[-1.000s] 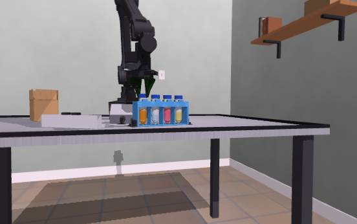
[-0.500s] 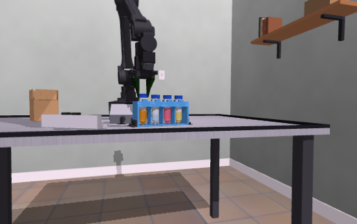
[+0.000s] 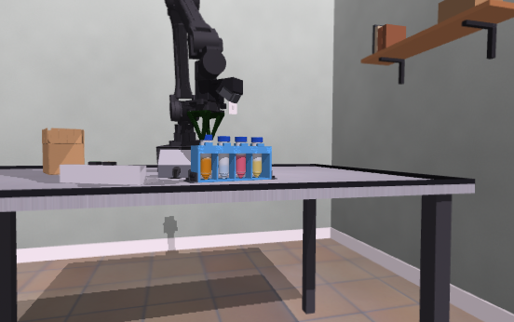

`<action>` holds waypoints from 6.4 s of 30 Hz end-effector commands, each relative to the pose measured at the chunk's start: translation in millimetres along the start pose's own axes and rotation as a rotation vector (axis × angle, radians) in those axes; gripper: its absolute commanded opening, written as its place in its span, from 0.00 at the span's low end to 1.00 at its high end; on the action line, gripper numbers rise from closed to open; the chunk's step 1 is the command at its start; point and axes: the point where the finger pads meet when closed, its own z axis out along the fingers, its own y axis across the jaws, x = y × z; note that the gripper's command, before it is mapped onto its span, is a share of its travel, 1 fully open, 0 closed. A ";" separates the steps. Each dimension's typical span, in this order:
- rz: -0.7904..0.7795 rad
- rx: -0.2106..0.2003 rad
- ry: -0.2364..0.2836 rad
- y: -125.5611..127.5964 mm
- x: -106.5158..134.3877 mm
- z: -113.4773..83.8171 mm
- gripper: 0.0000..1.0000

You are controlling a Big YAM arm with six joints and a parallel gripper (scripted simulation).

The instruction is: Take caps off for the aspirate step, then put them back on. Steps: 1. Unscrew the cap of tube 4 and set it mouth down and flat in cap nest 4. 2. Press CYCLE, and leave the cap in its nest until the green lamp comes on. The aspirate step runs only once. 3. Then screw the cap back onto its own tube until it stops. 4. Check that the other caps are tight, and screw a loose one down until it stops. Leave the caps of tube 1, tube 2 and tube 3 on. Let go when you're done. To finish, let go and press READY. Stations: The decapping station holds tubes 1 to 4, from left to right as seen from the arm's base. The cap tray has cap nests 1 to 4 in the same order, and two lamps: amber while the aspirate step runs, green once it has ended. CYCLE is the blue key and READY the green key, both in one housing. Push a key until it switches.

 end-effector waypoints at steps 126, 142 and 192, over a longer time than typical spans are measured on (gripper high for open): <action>0.635 0.017 -0.030 -11.0 -22.3 -26.3 0.49; 0.636 0.024 -0.054 -12.7 -23.7 -39.8 0.00; 1.227 0.023 -0.020 -163.7 200.8 -60.8 0.00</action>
